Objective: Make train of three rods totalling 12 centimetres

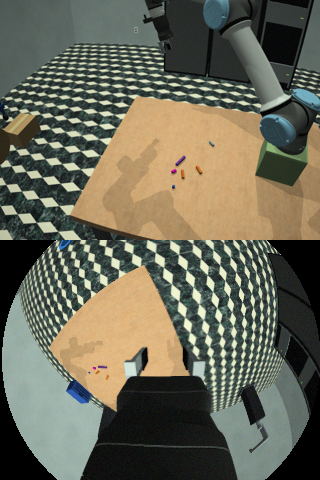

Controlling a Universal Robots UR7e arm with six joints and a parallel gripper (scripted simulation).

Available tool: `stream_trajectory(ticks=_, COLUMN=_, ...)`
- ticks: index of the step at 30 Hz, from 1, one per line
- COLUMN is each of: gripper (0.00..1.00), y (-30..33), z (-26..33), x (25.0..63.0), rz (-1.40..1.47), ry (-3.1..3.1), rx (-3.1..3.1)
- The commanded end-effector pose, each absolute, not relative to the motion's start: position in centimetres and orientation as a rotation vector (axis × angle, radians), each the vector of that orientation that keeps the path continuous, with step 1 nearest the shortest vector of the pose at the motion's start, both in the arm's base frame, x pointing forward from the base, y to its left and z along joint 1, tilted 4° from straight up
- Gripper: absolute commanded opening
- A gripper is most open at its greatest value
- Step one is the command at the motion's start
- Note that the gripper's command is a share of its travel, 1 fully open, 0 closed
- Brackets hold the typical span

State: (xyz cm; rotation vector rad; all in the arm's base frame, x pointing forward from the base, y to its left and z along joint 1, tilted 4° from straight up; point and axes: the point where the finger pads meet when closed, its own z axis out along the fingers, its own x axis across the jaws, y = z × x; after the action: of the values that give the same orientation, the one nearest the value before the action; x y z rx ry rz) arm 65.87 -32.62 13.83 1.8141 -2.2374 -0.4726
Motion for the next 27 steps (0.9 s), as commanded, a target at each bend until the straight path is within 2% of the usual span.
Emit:
stream_trajectory(ticks=1, gripper=1.0, y=-32.65, z=13.95, x=65.89, rz=-0.47, ry=-2.238, rx=1.815)
stream_trajectory(ticks=27, gripper=1.0, y=-32.38, z=13.76, x=65.99, rz=-0.466, ry=-2.238, rx=1.818)
